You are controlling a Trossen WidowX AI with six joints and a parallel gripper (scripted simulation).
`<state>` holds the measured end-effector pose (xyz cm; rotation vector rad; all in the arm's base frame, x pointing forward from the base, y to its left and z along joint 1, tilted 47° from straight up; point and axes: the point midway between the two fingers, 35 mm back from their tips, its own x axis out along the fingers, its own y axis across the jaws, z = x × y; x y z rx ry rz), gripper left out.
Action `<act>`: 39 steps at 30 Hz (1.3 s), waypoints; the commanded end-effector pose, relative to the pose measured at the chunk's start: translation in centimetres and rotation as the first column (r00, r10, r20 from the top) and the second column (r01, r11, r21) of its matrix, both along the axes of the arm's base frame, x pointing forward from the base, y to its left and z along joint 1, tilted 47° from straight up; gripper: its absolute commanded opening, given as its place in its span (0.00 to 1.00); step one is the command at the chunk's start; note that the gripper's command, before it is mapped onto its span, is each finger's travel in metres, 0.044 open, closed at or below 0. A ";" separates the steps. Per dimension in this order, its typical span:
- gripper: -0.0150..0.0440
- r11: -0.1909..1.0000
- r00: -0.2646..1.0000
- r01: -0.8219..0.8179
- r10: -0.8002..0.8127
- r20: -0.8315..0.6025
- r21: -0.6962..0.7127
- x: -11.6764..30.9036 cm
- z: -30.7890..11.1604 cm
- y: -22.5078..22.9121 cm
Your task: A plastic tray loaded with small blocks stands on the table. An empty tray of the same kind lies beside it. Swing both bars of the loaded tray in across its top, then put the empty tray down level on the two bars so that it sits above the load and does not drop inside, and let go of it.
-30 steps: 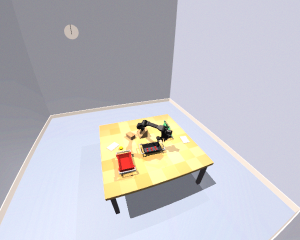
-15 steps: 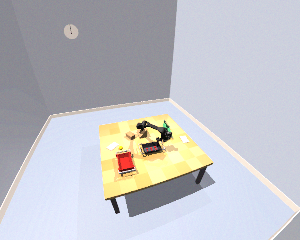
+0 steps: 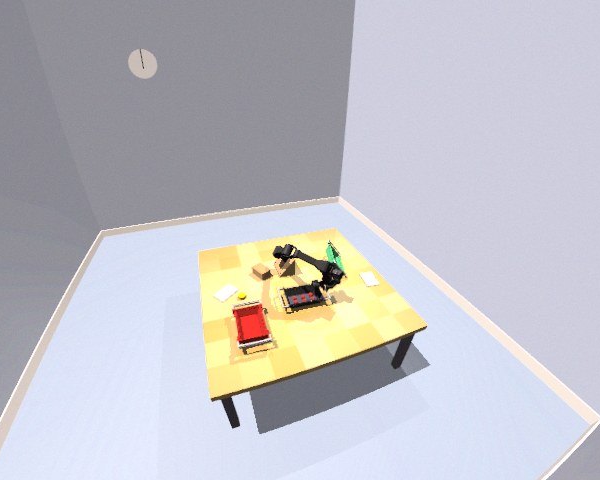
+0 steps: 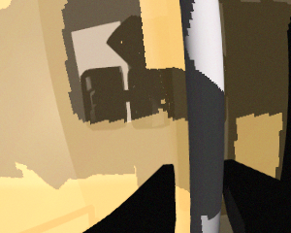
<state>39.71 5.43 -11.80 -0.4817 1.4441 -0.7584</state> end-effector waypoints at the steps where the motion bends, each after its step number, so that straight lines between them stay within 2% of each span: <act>1: 0.41 1.000 1.000 -0.002 0.002 -0.009 -0.005 -0.2 -0.3 -0.3; 14: 0.41 1.000 1.000 -0.002 0.002 -0.010 -0.005 -0.4 3.6 0.4; 32: 0.41 1.000 1.000 -0.002 0.002 -0.012 -0.008 -1.3 6.0 -4.4; 39: 0.41 1.000 1.000 -0.003 0.002 -0.011 -0.007 -1.1 7.2 -2.8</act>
